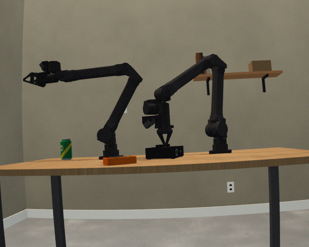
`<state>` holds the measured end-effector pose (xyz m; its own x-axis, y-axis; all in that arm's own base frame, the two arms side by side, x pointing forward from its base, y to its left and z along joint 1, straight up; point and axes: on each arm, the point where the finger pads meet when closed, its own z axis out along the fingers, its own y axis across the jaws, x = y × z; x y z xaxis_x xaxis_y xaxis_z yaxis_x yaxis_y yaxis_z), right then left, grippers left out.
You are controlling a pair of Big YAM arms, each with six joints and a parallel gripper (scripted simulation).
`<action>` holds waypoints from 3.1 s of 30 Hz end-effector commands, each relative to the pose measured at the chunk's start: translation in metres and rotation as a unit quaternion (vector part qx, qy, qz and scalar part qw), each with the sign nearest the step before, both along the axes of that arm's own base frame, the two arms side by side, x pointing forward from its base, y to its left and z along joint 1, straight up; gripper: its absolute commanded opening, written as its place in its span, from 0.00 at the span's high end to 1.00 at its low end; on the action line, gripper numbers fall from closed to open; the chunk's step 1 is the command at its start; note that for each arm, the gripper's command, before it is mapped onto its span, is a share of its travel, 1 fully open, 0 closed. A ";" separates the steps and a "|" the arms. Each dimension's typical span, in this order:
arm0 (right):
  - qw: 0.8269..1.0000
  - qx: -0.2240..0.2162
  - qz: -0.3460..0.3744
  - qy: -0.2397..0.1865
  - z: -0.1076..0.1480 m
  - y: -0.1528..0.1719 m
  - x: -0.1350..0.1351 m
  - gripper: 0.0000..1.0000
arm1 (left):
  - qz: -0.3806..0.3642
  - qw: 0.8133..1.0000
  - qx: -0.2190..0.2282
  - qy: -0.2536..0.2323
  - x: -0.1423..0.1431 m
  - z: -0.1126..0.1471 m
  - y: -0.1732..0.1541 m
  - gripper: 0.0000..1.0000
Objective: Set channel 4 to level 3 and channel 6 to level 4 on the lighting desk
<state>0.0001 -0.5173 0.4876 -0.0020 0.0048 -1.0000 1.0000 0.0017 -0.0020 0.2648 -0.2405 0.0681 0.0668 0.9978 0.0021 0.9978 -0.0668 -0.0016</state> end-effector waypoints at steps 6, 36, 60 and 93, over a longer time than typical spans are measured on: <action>1.000 -0.028 -0.003 -0.005 0.041 -0.005 -0.002 0.00 | 0.000 1.000 -0.011 -0.012 0.009 0.003 -0.006 1.00; 1.000 -0.028 -0.003 -0.005 0.041 -0.005 -0.002 0.00 | 0.000 1.000 -0.010 -0.010 0.007 0.004 -0.004 1.00; 1.000 -0.028 -0.003 -0.005 0.041 -0.005 -0.002 0.00 | 0.000 1.000 -0.010 -0.010 0.008 0.004 -0.006 1.00; 1.000 -0.028 -0.003 -0.005 0.041 -0.005 -0.002 0.00 | 0.000 1.000 -0.017 -0.016 0.013 0.011 -0.033 1.00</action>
<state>0.0001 -0.5173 0.4876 -0.0020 0.0048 -1.0000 1.0000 0.0017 -0.0020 0.2637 -0.2484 0.0641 0.0625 0.9980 0.0057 0.9980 -0.0625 -0.0036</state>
